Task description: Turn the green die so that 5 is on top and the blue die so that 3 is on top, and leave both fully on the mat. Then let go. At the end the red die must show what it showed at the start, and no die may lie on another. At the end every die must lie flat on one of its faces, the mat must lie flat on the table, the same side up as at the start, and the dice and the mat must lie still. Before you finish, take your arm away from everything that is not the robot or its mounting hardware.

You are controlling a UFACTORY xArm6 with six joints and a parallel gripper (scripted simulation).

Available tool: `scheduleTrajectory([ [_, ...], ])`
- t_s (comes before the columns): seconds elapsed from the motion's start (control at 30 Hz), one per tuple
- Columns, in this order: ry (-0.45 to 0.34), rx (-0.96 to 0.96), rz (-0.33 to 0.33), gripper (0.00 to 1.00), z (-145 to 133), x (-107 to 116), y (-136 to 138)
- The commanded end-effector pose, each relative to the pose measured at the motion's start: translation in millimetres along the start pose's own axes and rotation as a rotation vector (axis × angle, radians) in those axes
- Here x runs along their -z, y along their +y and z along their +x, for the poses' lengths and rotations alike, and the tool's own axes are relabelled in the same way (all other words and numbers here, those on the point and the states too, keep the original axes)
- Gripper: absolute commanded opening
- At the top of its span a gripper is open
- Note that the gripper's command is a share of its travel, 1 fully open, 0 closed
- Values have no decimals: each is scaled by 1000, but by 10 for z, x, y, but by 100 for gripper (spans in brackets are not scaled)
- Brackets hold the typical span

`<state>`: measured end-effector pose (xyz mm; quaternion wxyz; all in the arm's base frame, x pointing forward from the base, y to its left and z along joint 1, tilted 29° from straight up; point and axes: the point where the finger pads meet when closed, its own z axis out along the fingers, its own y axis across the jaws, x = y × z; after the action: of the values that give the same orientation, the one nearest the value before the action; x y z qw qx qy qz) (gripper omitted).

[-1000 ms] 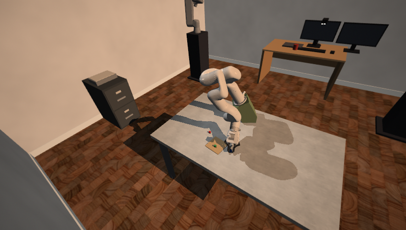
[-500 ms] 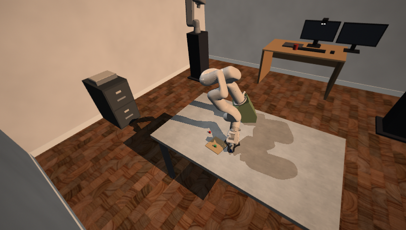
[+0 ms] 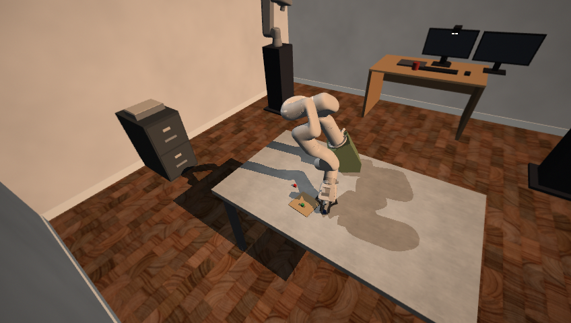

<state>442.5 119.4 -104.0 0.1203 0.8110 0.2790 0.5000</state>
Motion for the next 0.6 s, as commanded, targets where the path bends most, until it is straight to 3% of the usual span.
scheduleTrajectory([
  [0.0,1,0,0,31,8,80,-2],
  [0.3,1,0,0,31,8,399,-2],
  [0.57,1,0,0,31,8,477,-1],
])
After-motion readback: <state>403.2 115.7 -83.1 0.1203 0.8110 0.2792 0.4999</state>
